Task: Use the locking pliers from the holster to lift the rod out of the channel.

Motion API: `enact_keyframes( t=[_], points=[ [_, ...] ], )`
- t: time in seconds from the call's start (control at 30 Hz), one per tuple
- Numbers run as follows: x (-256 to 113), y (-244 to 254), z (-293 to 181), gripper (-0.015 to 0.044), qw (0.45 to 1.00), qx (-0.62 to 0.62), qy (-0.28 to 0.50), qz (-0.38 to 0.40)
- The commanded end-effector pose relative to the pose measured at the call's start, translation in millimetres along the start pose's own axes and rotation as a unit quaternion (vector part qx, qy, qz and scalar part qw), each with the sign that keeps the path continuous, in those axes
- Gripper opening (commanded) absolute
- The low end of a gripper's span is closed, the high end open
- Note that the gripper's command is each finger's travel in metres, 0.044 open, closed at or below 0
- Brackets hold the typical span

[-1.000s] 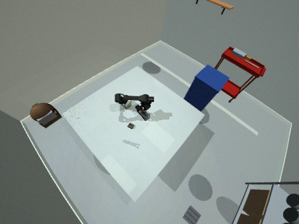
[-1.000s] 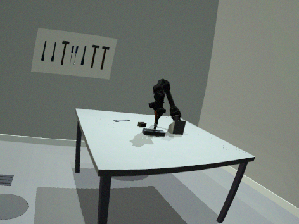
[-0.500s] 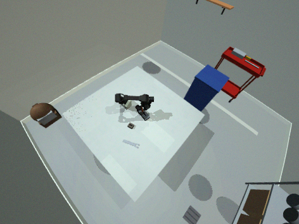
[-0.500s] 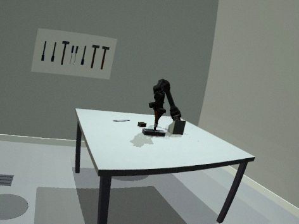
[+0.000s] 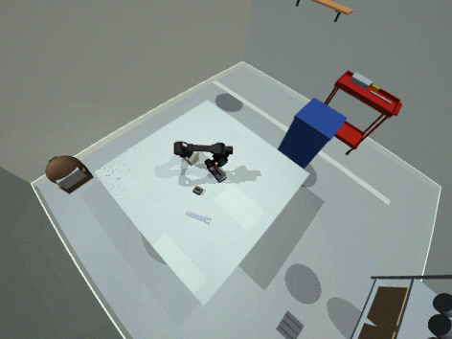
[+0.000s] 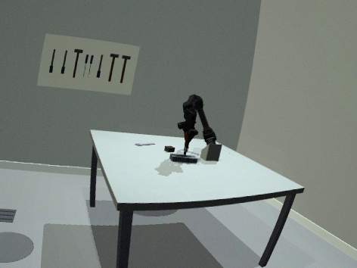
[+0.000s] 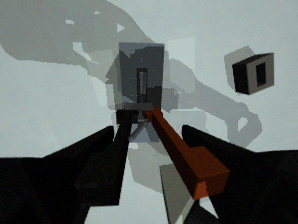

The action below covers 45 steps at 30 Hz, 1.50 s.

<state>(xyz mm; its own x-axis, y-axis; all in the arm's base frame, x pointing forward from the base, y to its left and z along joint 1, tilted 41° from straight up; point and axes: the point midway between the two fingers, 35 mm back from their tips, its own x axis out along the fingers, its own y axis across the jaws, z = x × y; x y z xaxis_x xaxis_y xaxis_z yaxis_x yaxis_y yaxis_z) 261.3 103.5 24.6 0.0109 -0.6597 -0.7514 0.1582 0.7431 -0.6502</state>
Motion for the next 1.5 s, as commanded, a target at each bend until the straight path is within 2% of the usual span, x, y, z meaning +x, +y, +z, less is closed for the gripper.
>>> enact_keyframes(
  t=[0.0,1.47],
  points=[
    [-1.3,1.1,0.7,0.0317,1.000,0.003,0.001,0.003],
    [35.4,-0.7,0.3,0.0317,1.000,0.003,0.001,0.002]
  ],
)
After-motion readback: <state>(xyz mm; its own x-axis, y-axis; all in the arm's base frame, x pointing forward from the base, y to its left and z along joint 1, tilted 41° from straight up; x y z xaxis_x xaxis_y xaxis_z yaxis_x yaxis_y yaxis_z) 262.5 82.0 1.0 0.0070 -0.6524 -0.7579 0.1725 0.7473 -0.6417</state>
